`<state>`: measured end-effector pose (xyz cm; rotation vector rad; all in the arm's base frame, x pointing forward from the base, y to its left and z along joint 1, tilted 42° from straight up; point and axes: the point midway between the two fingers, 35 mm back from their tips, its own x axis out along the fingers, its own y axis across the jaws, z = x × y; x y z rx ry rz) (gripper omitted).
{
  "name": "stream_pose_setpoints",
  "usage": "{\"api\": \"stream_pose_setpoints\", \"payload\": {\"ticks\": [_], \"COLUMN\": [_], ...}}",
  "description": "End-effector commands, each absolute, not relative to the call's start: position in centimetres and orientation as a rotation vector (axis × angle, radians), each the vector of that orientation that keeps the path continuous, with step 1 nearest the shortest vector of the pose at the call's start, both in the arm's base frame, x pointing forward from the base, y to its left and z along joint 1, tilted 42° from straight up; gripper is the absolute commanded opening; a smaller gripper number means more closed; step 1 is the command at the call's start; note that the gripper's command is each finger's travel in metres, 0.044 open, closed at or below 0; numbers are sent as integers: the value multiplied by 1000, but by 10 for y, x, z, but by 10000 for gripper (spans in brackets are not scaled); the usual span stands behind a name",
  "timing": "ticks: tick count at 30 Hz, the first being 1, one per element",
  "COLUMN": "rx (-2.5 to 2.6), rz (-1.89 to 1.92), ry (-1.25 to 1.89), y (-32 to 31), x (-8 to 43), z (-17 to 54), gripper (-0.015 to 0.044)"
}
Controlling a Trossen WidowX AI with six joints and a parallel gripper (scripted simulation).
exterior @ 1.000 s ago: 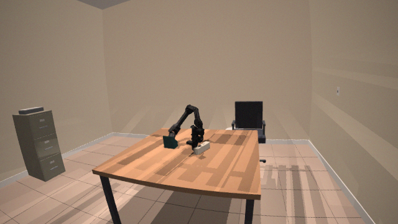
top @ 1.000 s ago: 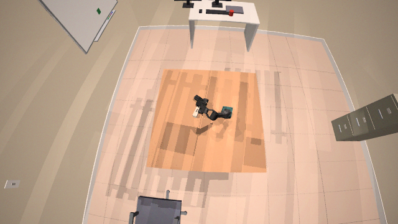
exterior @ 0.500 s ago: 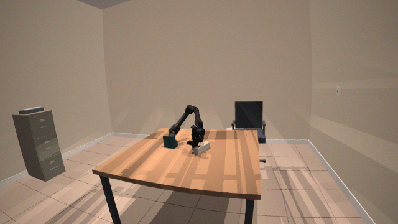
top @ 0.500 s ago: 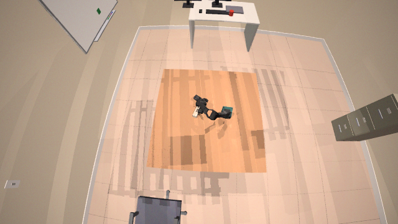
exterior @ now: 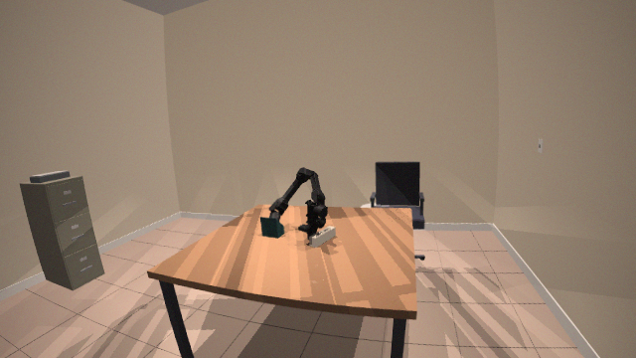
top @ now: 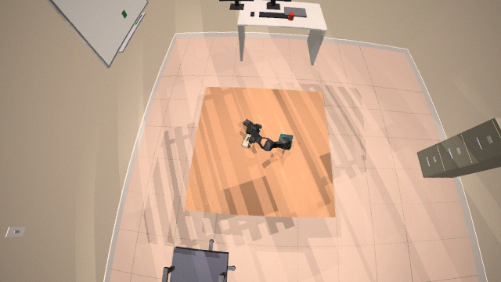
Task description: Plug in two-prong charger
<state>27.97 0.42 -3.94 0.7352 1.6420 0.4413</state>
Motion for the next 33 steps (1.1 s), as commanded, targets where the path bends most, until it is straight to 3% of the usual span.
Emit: {"api": "stream_pose_setpoints", "payload": {"ticks": [1, 33], "rx": [733, 733], "rz": [438, 438], "ry": [1628, 1628], "y": [3, 2], "x": [286, 296], "z": [-40, -42], "gripper": [0, 0]}}
